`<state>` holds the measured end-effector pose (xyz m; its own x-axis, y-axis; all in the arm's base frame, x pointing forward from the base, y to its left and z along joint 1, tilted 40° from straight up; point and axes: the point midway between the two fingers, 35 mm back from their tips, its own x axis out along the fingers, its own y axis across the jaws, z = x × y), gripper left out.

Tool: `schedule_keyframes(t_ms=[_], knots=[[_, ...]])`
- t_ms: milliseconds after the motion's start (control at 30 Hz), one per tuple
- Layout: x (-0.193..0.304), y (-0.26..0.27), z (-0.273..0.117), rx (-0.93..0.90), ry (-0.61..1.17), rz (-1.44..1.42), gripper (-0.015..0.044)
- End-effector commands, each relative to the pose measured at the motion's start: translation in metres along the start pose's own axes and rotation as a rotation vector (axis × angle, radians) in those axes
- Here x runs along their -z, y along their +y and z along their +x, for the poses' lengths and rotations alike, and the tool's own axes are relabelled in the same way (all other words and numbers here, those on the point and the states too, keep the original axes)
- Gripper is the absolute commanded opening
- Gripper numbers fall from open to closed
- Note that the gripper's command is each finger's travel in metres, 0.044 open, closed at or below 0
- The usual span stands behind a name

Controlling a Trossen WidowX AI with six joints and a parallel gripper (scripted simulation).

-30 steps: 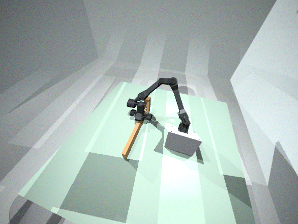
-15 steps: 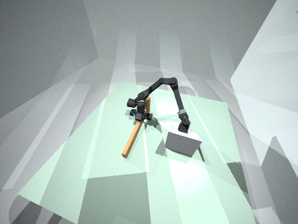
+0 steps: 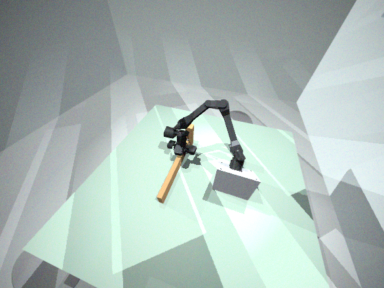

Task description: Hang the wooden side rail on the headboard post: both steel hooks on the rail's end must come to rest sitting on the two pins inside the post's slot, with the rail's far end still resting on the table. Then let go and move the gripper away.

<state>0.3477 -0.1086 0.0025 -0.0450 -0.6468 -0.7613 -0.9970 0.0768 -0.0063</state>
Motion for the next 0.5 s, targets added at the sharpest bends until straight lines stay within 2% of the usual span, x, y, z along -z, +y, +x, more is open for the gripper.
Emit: schedule_keyframes(t_ms=[0, 467], knots=[[0.0009, -0.0025, -0.0048, 0.013, -0.001, -0.004, 0.0], [0.0024, -0.0027, -0.0049, 0.013, -0.001, -0.004, 0.0]])
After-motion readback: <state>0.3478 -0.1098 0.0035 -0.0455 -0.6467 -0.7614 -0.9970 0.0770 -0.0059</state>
